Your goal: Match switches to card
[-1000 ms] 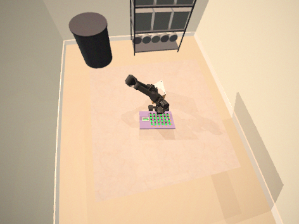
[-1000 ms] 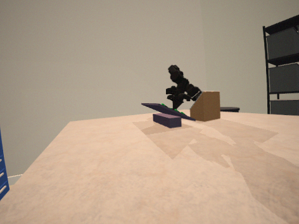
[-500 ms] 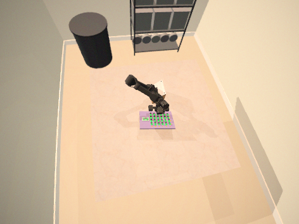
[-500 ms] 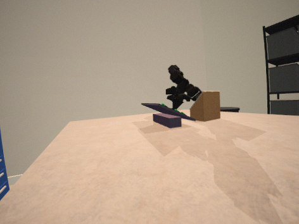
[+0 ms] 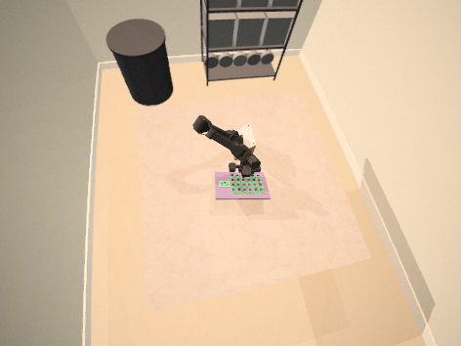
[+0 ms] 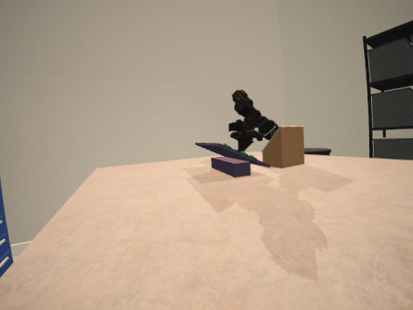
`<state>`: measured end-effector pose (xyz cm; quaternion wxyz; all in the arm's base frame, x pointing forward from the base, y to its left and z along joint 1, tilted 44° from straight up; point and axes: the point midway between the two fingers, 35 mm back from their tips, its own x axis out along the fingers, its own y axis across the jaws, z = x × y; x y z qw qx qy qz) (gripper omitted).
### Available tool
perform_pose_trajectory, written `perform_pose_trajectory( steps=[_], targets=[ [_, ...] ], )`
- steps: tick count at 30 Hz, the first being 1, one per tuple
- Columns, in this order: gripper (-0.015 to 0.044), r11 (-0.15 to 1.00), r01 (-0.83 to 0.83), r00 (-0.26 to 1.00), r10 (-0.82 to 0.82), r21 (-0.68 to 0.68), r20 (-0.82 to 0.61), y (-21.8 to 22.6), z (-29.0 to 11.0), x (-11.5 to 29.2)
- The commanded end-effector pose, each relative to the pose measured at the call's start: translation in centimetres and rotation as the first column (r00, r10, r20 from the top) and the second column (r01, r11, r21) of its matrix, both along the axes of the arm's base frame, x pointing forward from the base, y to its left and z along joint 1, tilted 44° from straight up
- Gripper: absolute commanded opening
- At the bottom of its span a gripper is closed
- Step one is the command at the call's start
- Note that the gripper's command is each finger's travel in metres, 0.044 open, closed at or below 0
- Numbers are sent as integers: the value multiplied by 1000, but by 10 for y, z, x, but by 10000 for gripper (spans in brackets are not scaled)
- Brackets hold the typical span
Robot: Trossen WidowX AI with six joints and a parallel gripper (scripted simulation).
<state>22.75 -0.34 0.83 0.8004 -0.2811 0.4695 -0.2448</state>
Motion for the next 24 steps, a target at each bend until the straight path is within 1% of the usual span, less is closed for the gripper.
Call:
perform_pose_trajectory(
  steps=[1,8,10,16,20,24],
  targets=[
    [0,1000,-2,1000,2,-4,-3,-1,0,0],
    [0,1000,-2,1000,2,-4,-3,-1,-1,0],
    [0,1000,-2,1000,2,2,-2,5,2,-3],
    [0,1000,-19,1000,19,-4,11,41,36,-30],
    [0,1000,-20,1000,20,-5,12,40,38,-31],
    [0,1000,-20,1000,20,-4,10,21,55,-38]
  ],
)
